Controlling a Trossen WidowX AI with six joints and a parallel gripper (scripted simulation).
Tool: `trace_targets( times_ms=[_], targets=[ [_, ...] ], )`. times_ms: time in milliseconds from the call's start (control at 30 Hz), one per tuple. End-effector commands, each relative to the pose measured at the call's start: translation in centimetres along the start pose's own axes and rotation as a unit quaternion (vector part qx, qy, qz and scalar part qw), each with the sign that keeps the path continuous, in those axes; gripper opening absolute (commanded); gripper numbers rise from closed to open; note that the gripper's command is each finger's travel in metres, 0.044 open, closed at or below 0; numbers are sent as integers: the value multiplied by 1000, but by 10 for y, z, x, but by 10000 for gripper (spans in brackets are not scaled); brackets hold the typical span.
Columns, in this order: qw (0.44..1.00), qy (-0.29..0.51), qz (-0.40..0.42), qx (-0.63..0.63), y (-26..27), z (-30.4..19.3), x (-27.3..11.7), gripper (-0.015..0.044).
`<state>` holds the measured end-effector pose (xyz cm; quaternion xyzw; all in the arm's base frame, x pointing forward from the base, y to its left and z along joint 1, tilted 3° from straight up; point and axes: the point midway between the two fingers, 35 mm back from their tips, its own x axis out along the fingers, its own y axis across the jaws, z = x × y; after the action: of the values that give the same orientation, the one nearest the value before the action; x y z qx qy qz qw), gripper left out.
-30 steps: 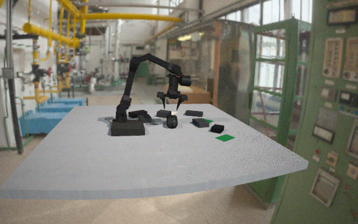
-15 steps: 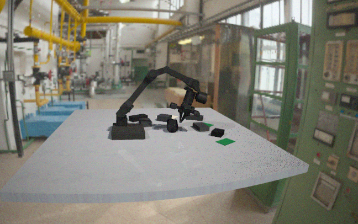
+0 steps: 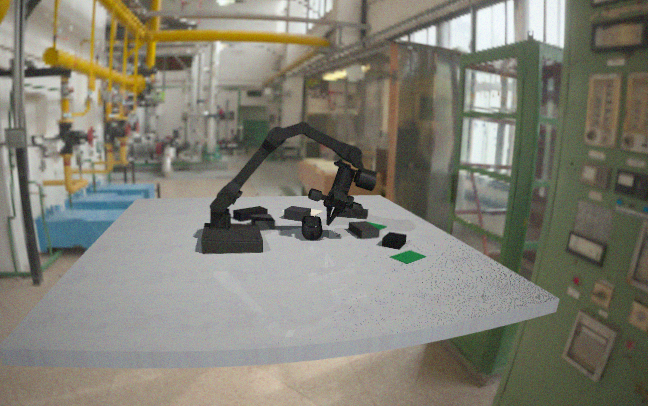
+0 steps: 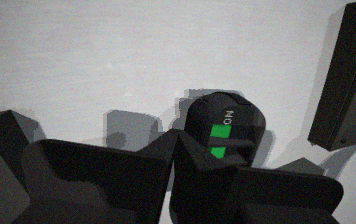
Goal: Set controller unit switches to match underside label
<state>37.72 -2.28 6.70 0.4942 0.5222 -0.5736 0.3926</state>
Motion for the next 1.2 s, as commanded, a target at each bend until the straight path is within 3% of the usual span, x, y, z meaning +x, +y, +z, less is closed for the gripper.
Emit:
trace_targets(
  times_ms=[0,667,1167],
  targets=[
    [1000,2,-7,-2,2,-1,11,0],
    [1000,2,-7,-2,11,-1,42,0],
    [1000,2,-7,-2,7,-1,45,0]
  ],
)
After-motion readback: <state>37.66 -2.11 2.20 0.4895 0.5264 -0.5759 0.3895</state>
